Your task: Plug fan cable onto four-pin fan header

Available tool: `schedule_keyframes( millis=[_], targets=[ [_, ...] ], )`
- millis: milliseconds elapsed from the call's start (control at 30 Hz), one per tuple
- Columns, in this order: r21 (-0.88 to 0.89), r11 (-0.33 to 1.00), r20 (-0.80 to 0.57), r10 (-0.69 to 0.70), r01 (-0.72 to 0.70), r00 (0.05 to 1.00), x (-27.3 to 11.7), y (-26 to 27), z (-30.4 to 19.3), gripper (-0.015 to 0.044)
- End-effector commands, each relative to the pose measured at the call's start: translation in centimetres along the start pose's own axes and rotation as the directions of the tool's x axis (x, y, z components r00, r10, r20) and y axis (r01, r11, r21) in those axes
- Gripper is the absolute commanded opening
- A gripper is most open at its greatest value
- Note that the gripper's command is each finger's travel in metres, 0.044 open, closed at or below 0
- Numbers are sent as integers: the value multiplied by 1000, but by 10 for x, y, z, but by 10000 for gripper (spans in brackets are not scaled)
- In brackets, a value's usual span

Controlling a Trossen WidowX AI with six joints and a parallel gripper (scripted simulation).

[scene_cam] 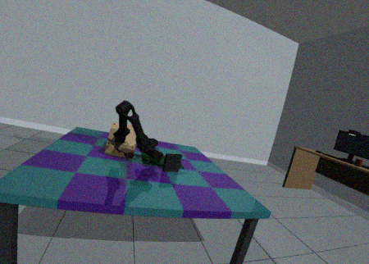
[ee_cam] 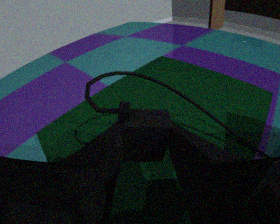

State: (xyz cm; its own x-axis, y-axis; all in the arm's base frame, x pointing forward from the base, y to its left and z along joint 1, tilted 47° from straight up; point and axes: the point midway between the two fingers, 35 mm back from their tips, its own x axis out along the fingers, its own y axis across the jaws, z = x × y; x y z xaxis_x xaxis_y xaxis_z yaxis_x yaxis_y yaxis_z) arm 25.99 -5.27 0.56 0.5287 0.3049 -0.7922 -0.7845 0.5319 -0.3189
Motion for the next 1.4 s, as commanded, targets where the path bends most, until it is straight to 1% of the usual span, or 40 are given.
schedule_keyframes(
  millis=[0, 567, 1367],
  targets=[
    [-34, 999, 49, -33, 34, 998, -4, -1, 2, 0],
    [-151, 970, 201, -160, 192, 966, -24, -8, 6, 0],
    [-144, 972, 190, -154, 183, 970, -26, -7, 14, 0]
  ],
)
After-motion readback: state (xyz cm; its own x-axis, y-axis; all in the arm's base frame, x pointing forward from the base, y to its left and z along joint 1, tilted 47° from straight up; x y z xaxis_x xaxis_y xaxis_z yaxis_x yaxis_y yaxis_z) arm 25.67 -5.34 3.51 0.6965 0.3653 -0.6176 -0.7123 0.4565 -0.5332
